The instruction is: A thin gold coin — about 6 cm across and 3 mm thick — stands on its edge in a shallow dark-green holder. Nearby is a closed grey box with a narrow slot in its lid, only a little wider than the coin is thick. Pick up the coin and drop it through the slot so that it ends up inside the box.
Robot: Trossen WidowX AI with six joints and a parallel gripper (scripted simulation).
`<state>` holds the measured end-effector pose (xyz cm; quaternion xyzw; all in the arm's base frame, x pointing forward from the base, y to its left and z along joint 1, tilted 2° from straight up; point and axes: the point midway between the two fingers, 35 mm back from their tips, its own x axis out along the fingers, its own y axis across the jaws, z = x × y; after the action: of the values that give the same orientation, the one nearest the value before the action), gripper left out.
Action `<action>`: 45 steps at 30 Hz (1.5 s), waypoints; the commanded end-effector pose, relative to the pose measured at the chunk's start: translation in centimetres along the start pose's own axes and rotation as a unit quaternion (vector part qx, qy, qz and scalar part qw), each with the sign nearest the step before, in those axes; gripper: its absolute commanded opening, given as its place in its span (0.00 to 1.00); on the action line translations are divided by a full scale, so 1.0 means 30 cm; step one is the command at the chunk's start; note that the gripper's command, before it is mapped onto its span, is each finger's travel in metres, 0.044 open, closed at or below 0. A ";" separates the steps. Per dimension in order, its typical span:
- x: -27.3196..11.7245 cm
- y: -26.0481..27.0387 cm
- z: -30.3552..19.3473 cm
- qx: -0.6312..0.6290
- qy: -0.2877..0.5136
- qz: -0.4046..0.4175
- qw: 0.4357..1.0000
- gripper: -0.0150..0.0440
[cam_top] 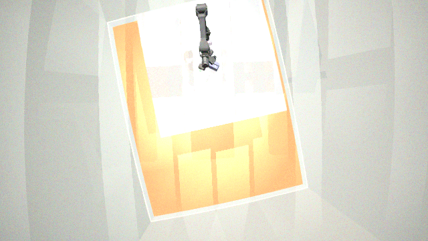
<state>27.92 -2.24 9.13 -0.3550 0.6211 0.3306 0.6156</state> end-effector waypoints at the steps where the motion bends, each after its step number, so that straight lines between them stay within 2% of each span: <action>1: -0.001 0.018 0.029 0.002 -0.002 0.002 1.000 0.25; 24: -0.002 0.133 0.188 0.002 -0.003 0.003 1.000 0.25; 45: -0.002 0.137 0.191 0.003 -0.002 0.000 1.000 0.25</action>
<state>27.49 4.61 8.95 -0.3543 0.6202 0.3320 0.6162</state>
